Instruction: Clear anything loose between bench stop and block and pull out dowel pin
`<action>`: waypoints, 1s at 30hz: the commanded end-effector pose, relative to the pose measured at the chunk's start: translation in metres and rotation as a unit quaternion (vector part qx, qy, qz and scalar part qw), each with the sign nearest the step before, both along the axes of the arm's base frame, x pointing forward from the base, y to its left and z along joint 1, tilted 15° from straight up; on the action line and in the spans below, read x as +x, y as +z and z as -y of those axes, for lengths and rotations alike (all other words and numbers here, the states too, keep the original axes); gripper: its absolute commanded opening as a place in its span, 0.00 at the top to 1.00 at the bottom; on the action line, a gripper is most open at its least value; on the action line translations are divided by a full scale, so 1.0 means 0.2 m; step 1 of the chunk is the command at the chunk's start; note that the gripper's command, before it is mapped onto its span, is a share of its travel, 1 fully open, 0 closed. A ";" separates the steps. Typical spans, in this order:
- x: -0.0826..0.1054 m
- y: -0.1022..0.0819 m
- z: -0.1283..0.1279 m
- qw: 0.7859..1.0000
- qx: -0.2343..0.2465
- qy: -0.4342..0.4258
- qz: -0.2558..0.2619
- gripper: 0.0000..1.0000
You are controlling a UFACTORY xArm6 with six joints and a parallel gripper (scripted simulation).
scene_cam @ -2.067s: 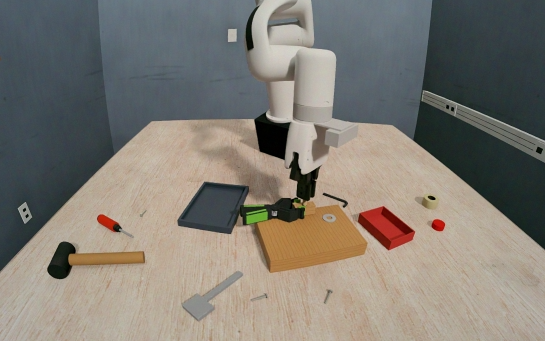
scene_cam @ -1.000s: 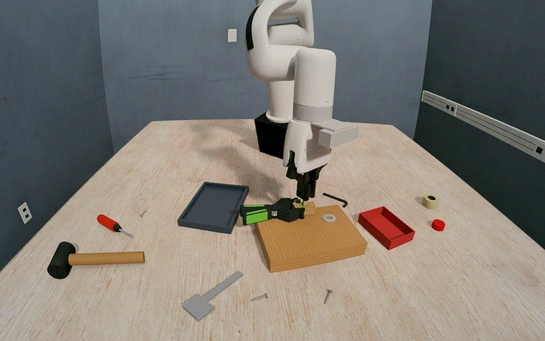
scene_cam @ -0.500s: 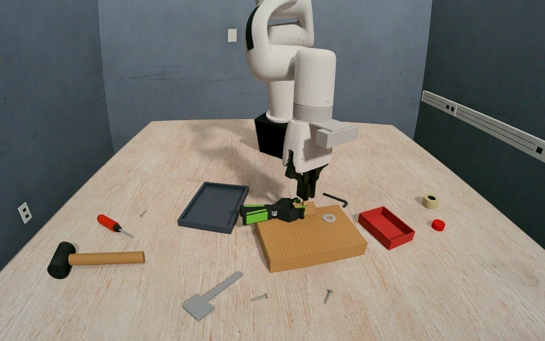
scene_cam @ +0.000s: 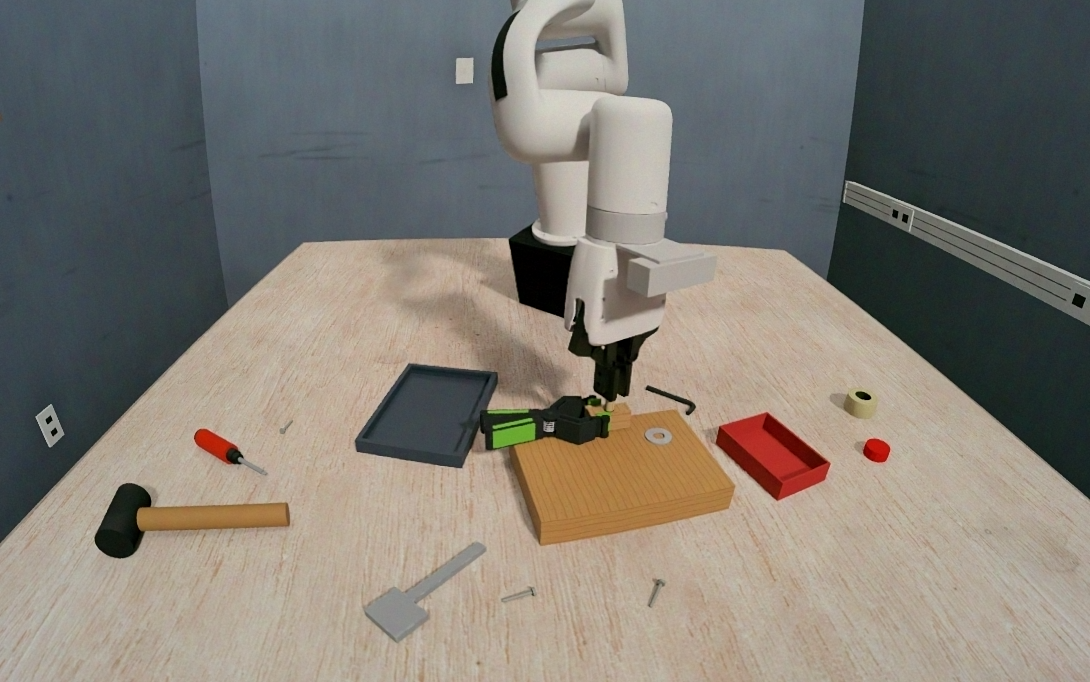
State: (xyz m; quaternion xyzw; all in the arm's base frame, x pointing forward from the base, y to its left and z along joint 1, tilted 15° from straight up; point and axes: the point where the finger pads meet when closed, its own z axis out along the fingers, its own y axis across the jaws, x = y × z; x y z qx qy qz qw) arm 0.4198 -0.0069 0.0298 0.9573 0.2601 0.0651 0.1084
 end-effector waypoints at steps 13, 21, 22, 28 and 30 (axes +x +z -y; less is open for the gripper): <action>0.01 0.01 0.00 1.000 0.005 -0.024 0.006 1.00; 0.01 0.01 0.00 0.999 0.007 -0.035 0.008 1.00; 0.01 0.01 0.00 0.999 0.007 -0.037 0.008 1.00; 0.01 0.01 0.00 0.999 0.008 -0.042 0.009 1.00; 0.01 0.01 0.00 0.999 0.008 -0.044 0.010 1.00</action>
